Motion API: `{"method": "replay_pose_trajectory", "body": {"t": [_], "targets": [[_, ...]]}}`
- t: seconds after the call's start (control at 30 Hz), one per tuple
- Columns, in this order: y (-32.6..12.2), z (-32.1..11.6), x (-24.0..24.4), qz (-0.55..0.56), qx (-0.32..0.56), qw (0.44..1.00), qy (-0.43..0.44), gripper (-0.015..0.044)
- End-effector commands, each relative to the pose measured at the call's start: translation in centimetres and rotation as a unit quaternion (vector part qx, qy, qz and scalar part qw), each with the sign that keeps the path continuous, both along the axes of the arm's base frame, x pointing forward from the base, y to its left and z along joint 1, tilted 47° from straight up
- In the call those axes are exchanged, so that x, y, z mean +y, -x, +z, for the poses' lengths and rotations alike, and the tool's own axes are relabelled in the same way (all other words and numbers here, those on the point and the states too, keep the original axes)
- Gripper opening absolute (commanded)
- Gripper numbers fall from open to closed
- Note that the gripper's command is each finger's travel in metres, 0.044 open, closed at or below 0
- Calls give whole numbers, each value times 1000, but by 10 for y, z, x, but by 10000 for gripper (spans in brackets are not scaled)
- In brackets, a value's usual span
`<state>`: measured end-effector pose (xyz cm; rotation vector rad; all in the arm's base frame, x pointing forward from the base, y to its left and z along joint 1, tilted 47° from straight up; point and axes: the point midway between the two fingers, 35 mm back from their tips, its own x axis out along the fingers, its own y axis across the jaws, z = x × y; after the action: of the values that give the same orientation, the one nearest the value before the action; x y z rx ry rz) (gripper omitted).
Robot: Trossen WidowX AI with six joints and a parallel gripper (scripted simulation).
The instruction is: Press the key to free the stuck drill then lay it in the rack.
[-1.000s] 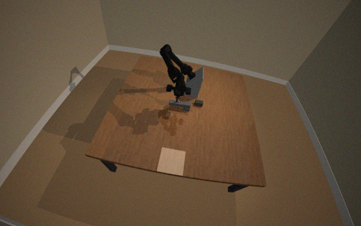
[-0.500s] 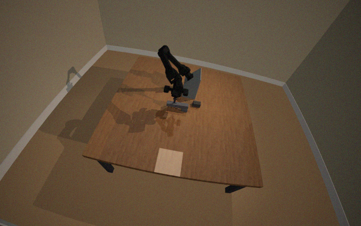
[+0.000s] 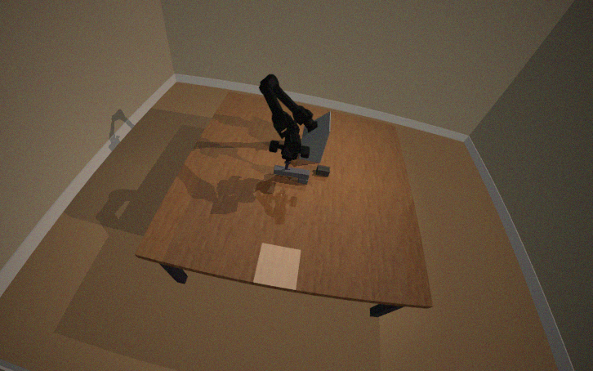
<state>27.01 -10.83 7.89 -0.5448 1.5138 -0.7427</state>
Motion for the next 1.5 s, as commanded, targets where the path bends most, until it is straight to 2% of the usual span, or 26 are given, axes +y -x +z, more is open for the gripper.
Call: {"method": "replay_pose_trajectory", "body": {"t": [0.0,1.47], "targets": [[5,-9,-4,-7,9,1000,-4,0],[12,-21,-18,-7,9,1000,-3,0]]}}
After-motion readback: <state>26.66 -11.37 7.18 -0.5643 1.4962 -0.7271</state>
